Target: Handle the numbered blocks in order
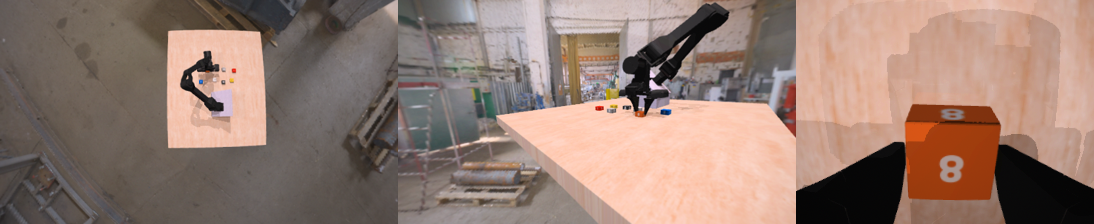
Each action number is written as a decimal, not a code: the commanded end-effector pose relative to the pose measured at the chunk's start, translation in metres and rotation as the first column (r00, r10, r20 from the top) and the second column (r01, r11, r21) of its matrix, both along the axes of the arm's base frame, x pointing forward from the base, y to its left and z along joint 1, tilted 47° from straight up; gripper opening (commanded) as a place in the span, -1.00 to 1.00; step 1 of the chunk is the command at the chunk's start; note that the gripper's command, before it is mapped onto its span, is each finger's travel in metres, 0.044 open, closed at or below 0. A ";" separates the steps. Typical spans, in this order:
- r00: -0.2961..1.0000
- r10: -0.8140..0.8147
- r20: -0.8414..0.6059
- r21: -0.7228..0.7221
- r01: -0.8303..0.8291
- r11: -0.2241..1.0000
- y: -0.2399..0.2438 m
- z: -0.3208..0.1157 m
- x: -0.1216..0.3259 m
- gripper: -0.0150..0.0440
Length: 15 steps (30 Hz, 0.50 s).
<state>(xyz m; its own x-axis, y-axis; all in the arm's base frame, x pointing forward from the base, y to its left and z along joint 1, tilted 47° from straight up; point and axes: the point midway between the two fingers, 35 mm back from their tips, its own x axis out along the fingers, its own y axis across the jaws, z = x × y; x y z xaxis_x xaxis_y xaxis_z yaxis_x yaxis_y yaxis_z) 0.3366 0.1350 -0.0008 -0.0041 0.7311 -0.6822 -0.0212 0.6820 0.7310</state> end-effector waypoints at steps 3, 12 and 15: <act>1.000 -0.003 -0.004 0.002 0.003 1.000 0.000 0.000 0.000 0.54; 1.000 -0.003 -0.004 0.000 0.003 1.000 -0.018 0.016 0.000 0.86; 1.000 -0.003 -0.004 0.000 0.003 1.000 -0.026 0.024 0.000 0.86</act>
<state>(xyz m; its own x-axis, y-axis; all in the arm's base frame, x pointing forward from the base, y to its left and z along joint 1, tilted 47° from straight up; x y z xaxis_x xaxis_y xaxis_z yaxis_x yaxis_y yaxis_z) 0.3334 0.1168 0.0123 -0.0168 0.7294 -0.6839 -0.0033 0.6840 0.7295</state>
